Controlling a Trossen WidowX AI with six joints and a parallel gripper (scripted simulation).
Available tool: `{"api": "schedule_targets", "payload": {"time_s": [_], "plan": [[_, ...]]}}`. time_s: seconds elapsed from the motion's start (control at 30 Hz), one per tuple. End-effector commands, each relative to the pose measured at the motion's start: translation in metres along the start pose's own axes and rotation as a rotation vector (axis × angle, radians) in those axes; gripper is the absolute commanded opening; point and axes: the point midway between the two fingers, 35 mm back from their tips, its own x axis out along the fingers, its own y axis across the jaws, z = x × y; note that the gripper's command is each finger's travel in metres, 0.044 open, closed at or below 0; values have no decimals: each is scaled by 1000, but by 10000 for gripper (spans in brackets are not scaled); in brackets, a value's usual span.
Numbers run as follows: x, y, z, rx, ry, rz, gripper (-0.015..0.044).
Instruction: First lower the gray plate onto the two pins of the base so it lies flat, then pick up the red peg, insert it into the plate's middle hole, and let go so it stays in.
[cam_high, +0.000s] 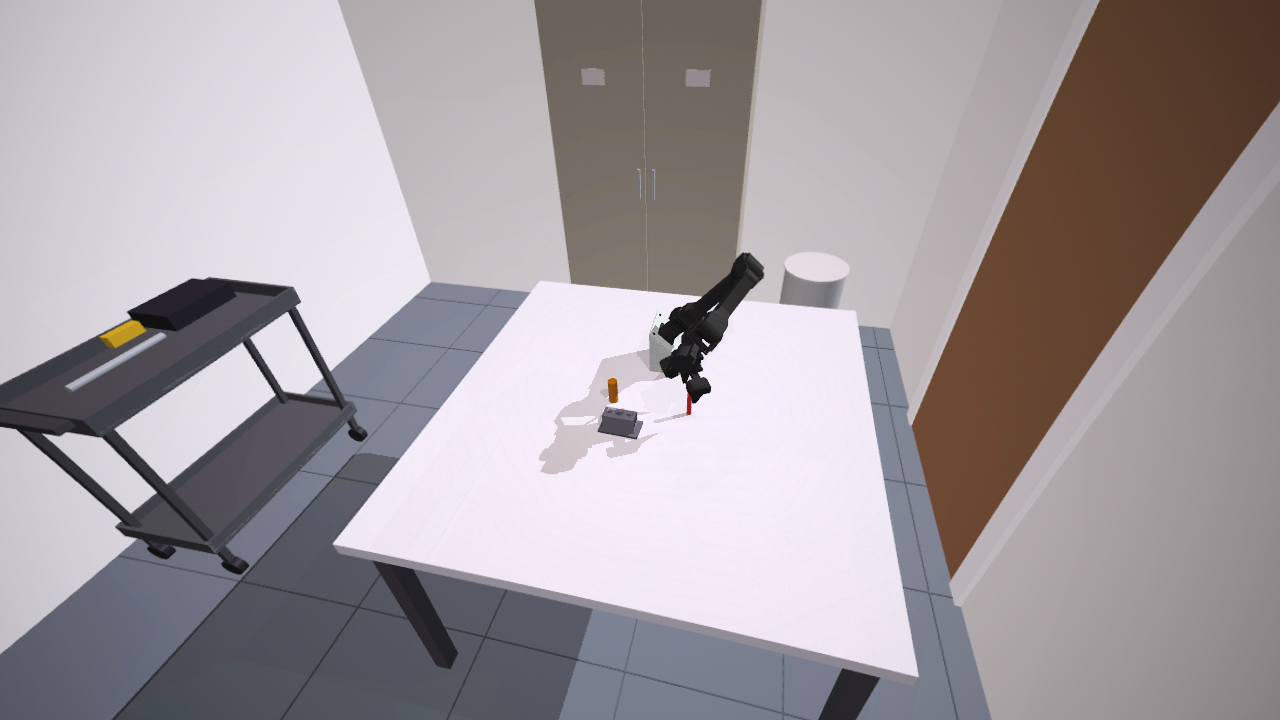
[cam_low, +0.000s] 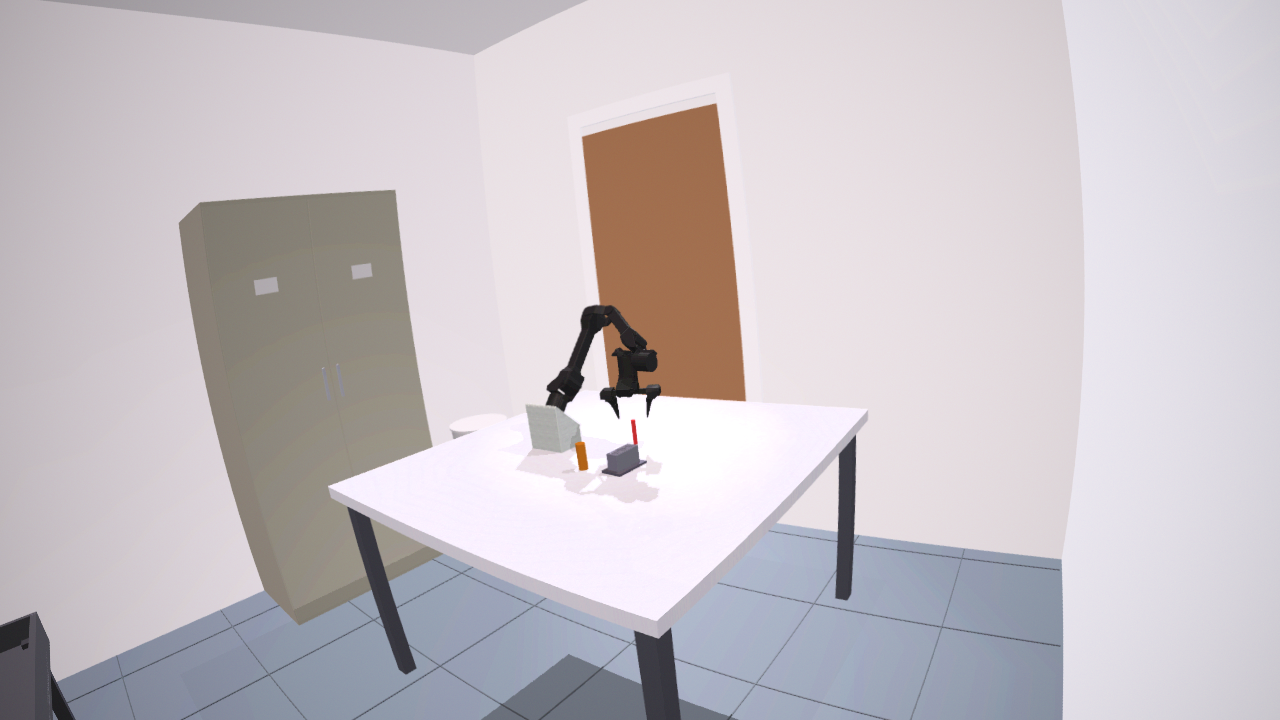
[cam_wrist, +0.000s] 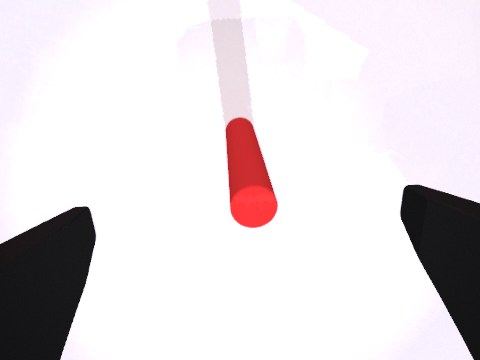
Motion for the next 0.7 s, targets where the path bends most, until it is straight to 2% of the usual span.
{"api": "schedule_targets", "payload": {"time_s": [0.0,0.67], "plan": [[7,0,0,6,4,0,440],[40,-1,-2,6,6,1,440]]}}
